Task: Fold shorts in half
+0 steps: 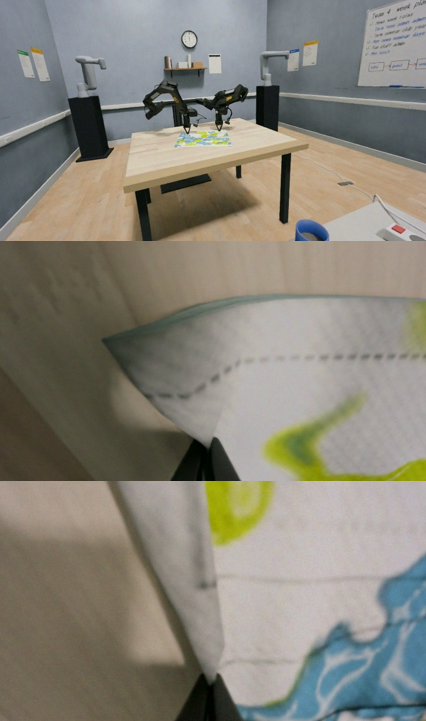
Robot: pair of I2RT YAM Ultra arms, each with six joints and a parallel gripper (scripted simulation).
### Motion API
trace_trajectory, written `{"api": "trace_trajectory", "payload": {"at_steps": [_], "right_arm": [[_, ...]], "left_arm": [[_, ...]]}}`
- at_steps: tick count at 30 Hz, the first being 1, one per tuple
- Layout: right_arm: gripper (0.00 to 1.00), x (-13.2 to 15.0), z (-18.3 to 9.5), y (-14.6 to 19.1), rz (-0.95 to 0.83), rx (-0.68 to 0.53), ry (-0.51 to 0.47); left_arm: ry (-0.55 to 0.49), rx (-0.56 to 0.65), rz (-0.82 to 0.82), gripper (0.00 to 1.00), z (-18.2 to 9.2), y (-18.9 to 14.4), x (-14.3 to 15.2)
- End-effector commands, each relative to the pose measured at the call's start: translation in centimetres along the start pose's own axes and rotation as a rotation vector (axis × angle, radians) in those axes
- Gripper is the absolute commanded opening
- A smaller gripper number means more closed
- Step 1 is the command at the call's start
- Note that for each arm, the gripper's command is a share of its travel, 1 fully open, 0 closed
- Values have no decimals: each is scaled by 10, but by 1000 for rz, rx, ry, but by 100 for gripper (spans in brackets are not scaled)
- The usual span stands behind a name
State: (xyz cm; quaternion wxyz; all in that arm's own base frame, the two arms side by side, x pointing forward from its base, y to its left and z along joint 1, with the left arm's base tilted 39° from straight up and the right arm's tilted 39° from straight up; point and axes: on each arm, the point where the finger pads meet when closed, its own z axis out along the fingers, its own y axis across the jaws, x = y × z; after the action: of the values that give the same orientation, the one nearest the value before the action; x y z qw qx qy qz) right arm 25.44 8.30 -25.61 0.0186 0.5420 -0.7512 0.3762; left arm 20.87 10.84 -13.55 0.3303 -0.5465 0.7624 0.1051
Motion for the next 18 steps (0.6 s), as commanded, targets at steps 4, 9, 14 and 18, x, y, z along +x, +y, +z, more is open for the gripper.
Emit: {"api": "trace_trajectory", "payload": {"at_steps": [4, 9, 14, 18], "right_arm": [[0, 1, -22, -23, -32, 69, 12], [0, 0, -32, -29, -21, 72, 7], [0, -4, -41, -41, -10, 78, 1], [0, -5, -42, -39, -17, 78, 4]], "left_arm": [[-16, 87, -49, 0, 15, -31, -6], [-16, 88, -50, 0, 15, -32, -6], [-6, 102, -40, 0, 4, -39, -4], [-11, 88, -35, 0, -1, -40, -4]]}}
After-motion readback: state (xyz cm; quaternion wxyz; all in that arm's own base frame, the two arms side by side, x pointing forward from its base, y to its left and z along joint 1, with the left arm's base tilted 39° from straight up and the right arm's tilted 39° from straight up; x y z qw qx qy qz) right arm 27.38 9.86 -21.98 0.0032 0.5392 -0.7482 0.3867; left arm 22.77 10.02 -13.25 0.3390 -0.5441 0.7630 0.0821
